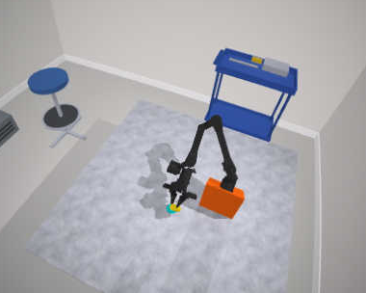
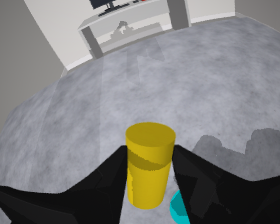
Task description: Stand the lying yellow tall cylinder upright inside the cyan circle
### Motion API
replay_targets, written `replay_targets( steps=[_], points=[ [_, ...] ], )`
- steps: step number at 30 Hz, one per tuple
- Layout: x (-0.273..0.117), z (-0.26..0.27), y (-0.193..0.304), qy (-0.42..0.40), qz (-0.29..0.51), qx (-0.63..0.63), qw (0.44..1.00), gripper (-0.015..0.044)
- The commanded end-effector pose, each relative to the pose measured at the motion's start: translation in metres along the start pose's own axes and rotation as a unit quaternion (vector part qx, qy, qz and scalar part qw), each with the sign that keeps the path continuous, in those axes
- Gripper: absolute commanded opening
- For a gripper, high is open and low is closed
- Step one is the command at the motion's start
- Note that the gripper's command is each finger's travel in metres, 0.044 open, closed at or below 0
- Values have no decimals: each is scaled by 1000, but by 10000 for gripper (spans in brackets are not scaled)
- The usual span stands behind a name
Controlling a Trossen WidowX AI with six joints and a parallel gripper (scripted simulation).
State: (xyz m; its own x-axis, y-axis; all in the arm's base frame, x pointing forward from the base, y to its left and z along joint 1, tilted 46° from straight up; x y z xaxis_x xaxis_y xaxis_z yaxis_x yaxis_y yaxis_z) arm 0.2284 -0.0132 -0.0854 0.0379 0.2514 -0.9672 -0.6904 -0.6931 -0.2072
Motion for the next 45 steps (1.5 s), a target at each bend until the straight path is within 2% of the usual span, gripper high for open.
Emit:
replay_targets(
  steps=[1, 45],
  points=[
    [-3, 0, 0, 3, -18, -8, 1000, 105],
    [-24, 1, 14, 45, -169, -71, 982, 105]
  ],
)
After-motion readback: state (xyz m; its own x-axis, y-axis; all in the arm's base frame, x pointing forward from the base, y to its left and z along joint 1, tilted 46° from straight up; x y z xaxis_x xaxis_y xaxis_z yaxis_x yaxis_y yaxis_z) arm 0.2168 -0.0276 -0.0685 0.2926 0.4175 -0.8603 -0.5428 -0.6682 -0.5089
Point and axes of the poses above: the point midway between the two fingers, 35 mm back from their tips, its own x axis out along the fingers, its own z axis across the jaws, y = z × x, the point moved 6 cm from there along -x, back along the fingers, and after that the axes turned 9 degrees about x, right-handed, at the moved point
